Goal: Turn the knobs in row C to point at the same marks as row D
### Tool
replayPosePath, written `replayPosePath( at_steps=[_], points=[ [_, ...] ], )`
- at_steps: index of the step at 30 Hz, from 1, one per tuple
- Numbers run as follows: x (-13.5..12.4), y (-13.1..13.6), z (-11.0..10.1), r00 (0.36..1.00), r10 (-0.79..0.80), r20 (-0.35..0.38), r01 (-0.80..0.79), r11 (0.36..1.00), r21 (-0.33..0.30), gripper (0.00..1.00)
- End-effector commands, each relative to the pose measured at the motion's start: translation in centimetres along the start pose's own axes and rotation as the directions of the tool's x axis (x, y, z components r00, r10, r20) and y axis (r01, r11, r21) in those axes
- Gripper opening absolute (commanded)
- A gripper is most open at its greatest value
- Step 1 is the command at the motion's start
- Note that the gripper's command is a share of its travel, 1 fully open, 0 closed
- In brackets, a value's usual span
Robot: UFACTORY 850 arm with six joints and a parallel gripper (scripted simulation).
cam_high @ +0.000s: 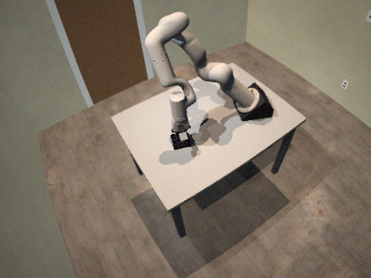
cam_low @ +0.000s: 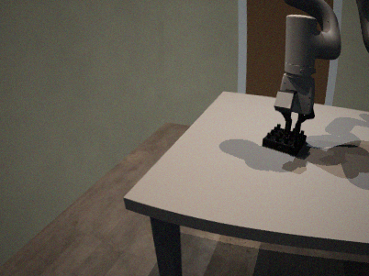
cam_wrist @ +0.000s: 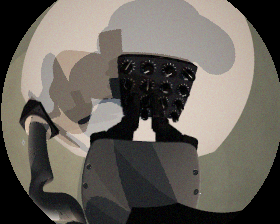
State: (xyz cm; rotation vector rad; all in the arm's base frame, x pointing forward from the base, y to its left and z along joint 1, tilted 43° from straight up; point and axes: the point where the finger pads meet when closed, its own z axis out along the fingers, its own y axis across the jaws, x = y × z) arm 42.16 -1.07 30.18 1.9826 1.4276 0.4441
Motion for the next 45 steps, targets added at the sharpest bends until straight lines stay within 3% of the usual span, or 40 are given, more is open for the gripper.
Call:
replayPosePath(
  at_steps=[1, 10, 26, 45],
  points=[
    [0.0, 0.0, 0.0, 1.000, 0.000, 0.000, 0.000, 1.000, -0.001, 0.19],
    [0.0, 0.0, -0.4, 1.000, 0.000, 0.000, 0.000, 1.000, -0.001, 0.19],
    [0.0, 0.0, -3.5, 1.000, 0.000, -0.001, 0.000, 1.000, -0.001, 0.19],
    [0.0, 0.1, -3.7, 1.000, 0.021, -0.001, -0.021, 1.000, -0.001, 0.19]
  ],
)
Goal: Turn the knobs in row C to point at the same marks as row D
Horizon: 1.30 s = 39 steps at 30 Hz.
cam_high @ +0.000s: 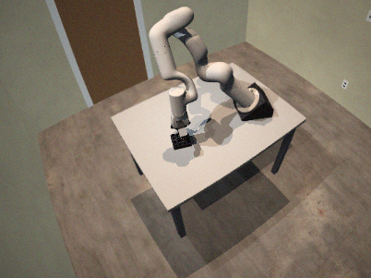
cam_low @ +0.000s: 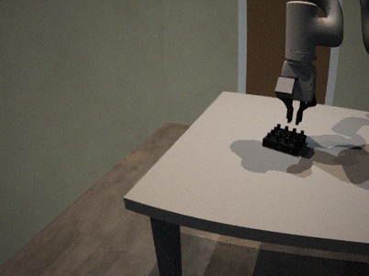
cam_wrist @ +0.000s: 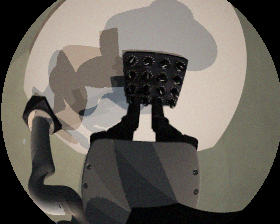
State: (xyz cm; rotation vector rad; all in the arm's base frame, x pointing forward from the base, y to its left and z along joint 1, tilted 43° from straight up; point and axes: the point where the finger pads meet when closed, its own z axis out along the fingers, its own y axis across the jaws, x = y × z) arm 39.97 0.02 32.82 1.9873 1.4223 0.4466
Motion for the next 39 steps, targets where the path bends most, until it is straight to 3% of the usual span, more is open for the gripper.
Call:
replayPosePath(
  at_steps=[1, 9, 11, 16, 26, 28, 30, 32, 39],
  points=[
    [0.0, 0.1, -0.1, 0.999, 0.033, -0.001, -0.033, 0.999, -0.001, 0.19],
    [0.0, 0.1, -0.5, 0.937, 0.348, -0.001, -0.348, 0.937, -0.002, 0.19],
    [0.0, 0.1, -0.5, 0.937, 0.348, -0.001, -0.348, 0.937, -0.002, 0.19],
    [0.0, 0.1, -0.8, 0.840, 0.543, -0.001, -0.543, 0.840, -0.002, 0.19],
    [-0.1, 0.2, -1.3, 0.558, 0.830, -0.002, -0.830, 0.558, -0.001, 0.19],
    [-0.1, 0.2, -1.3, 0.558, 0.830, -0.002, -0.830, 0.558, -0.001, 0.19],
    [-0.1, 0.2, -1.5, 0.445, 0.896, -0.002, -0.896, 0.445, -0.001, 0.19],
    [-0.1, 0.2, -1.5, 0.404, 0.915, -0.002, -0.915, 0.404, -0.001, 0.19],
    [-0.1, 0.2, -1.9, 0.134, 0.991, -0.001, -0.991, 0.134, 0.000, 0.19]
  ],
)
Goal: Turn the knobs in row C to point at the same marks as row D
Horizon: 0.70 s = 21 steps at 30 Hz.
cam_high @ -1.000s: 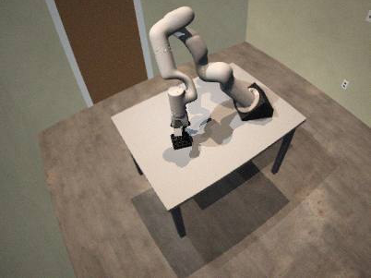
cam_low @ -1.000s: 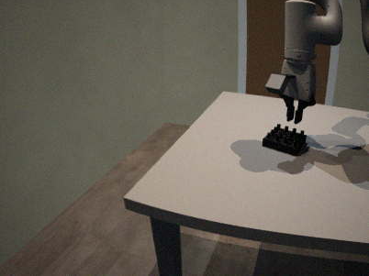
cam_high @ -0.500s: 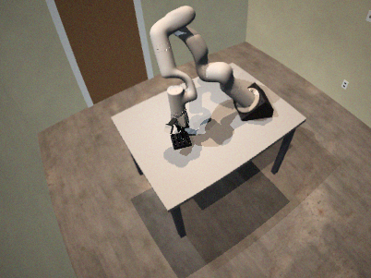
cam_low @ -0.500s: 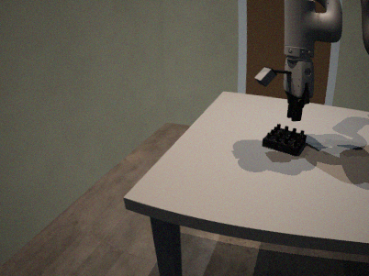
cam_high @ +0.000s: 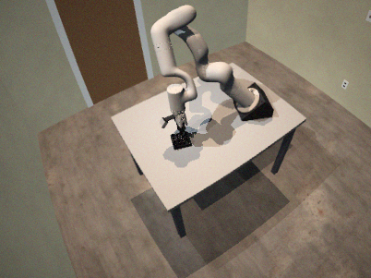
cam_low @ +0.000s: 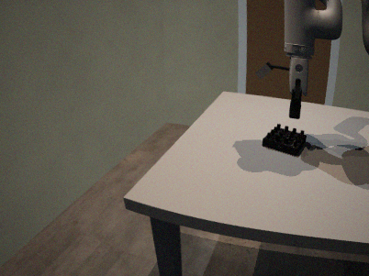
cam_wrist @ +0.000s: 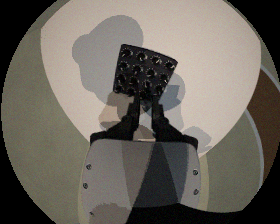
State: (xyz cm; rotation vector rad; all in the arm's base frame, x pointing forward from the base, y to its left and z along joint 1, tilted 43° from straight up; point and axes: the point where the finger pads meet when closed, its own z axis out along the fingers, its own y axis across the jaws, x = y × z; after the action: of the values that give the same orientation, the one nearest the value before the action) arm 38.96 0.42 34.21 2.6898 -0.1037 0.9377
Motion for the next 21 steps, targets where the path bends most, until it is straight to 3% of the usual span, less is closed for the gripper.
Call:
replayPosePath(
  at_steps=[1, 4, 9, 21],
  points=[
    [0.05, 0.00, -0.22, 0.988, 0.155, -0.018, -0.155, 0.988, -0.008, 0.19],
    [0.04, 0.00, -0.36, 0.964, 0.265, -0.018, -0.265, 0.964, -0.006, 0.19],
    [0.03, 0.00, -0.43, 0.948, 0.317, -0.018, -0.317, 0.949, -0.005, 0.19],
    [0.03, 0.00, -0.45, 0.946, 0.325, -0.018, -0.325, 0.946, -0.004, 0.19]
  ],
)
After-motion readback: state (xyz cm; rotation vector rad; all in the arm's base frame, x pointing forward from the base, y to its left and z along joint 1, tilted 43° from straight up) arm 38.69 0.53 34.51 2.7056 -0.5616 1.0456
